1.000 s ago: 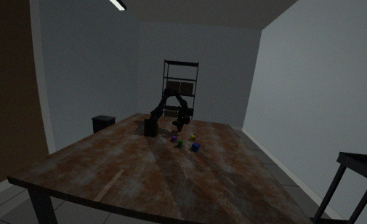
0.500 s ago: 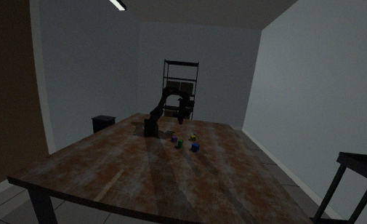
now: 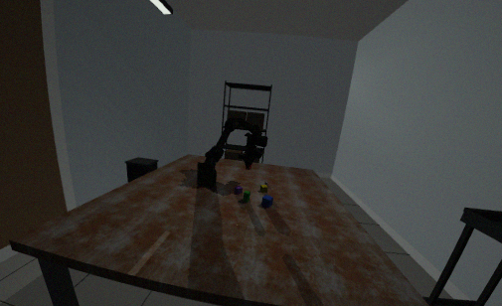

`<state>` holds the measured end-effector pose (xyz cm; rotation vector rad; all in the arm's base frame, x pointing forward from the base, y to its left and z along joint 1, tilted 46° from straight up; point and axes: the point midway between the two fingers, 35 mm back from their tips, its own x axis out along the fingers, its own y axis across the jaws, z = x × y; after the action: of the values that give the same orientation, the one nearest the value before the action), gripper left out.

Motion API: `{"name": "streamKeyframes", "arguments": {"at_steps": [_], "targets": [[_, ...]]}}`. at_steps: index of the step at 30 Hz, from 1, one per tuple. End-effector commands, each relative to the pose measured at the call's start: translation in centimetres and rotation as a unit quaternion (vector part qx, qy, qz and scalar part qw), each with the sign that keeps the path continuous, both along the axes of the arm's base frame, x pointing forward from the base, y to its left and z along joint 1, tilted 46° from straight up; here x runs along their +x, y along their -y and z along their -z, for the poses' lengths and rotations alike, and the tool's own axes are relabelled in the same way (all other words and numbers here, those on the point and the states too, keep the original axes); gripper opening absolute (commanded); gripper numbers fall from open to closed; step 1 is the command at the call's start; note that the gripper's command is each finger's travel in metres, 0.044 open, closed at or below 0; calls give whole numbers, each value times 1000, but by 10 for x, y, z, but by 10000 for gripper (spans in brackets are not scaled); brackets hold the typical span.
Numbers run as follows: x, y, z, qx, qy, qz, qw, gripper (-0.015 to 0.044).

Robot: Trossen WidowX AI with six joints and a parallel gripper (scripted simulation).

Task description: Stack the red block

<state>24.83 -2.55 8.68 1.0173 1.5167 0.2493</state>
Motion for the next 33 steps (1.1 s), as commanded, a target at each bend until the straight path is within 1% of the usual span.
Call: {"name": "streamKeyframes", "arguments": {"at_steps": [1,17,33], "targets": [[7,13,8,-5,2,-1,1000,0],[24,71,57,-9,2,0,1000,0],[21,126,120,-7,3,-2,1000,0]]}}
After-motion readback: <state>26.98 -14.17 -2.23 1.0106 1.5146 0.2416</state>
